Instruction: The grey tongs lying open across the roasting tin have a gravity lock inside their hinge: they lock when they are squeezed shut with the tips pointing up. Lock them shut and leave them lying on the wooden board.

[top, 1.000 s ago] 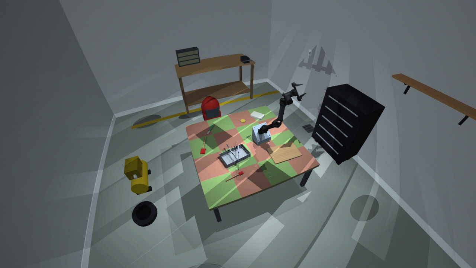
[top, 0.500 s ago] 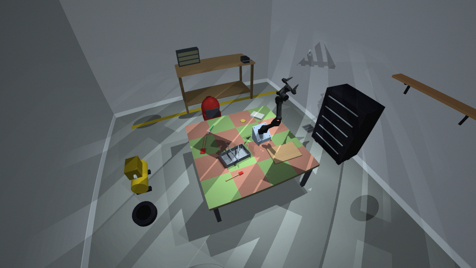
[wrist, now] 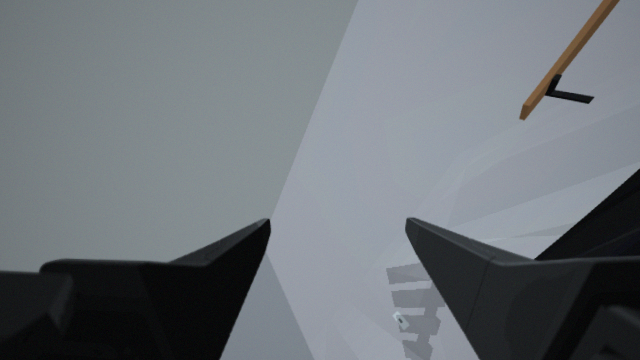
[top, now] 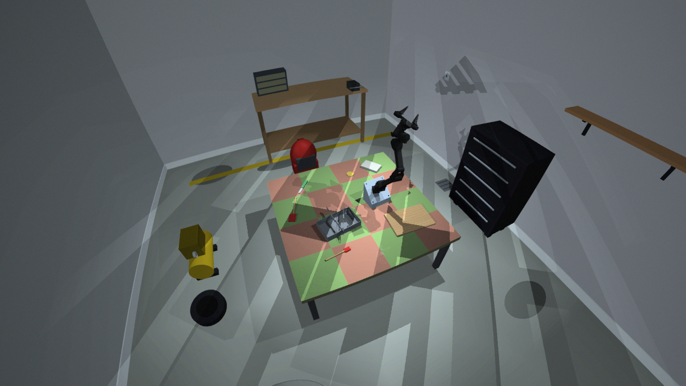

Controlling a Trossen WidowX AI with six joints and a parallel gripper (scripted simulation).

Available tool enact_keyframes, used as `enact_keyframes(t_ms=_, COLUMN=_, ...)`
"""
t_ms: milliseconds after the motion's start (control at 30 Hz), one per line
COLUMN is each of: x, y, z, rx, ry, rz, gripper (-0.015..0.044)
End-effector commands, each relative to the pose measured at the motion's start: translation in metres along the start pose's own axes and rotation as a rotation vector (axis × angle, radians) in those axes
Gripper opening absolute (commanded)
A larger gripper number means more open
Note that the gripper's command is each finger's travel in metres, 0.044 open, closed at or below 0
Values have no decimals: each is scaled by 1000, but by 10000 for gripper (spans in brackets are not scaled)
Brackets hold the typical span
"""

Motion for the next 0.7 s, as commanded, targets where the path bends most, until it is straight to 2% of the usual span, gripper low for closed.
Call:
enact_keyframes(t_ms=0, x=27, y=-16, z=-11, rx=63, ry=99, rz=47, gripper=440)
enact_keyframes(t_ms=367, x=113, y=-48, z=-70, rx=282, ry=419, rz=217, gripper=440)
enact_keyframes(t_ms=667, x=181, y=-76, z=-153, rx=583, ry=687, rz=338, gripper=440)
Point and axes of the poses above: the point midway between the two fingers, 35 mm back from their tips, its own z axis out along the fingers, its own x axis across the jaws, y = z × x, the point moved 6 cm from there along -z, back along the fingers, and after that the axes turned 9 degrees about z, right-handed, at the moved point
